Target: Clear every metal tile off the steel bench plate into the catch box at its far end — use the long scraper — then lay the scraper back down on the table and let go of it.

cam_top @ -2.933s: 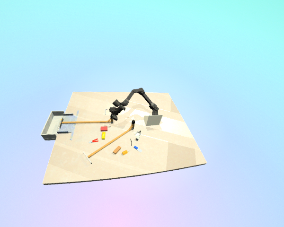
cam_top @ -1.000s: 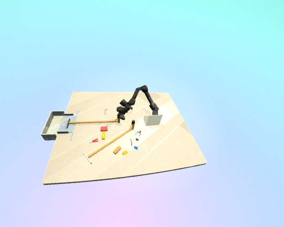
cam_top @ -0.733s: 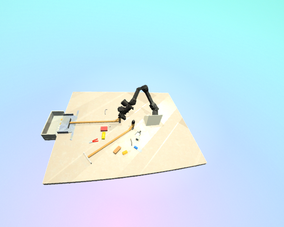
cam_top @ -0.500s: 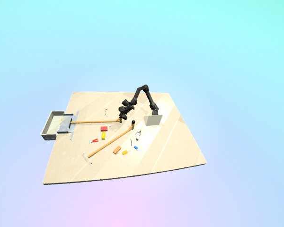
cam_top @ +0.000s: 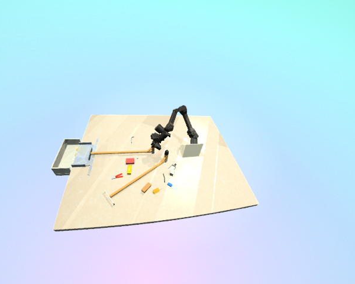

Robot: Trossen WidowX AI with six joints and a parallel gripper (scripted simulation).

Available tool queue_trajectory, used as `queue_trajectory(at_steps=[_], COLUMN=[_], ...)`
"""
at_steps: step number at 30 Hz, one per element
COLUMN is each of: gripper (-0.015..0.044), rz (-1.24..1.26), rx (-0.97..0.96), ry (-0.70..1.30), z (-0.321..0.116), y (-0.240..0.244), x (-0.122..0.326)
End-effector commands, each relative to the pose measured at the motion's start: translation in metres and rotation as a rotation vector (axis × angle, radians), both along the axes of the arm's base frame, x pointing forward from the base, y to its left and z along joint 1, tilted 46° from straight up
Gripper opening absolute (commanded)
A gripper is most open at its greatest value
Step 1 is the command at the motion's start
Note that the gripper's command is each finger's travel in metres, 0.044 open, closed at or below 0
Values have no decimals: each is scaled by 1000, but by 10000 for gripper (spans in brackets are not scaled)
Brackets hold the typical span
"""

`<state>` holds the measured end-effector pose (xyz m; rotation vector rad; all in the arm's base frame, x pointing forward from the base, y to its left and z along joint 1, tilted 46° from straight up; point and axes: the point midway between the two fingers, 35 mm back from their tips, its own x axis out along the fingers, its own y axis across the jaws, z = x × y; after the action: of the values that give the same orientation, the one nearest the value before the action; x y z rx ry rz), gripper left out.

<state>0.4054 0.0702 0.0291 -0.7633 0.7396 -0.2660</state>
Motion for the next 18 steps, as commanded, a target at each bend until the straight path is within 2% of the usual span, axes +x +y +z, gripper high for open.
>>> queue_trajectory(at_steps=[1, 18], gripper=[0, 0], rz=[3, 4], rx=[5, 4], ry=[-9, -10], z=[2, -1], y=[1, -4], x=[-7, -32])
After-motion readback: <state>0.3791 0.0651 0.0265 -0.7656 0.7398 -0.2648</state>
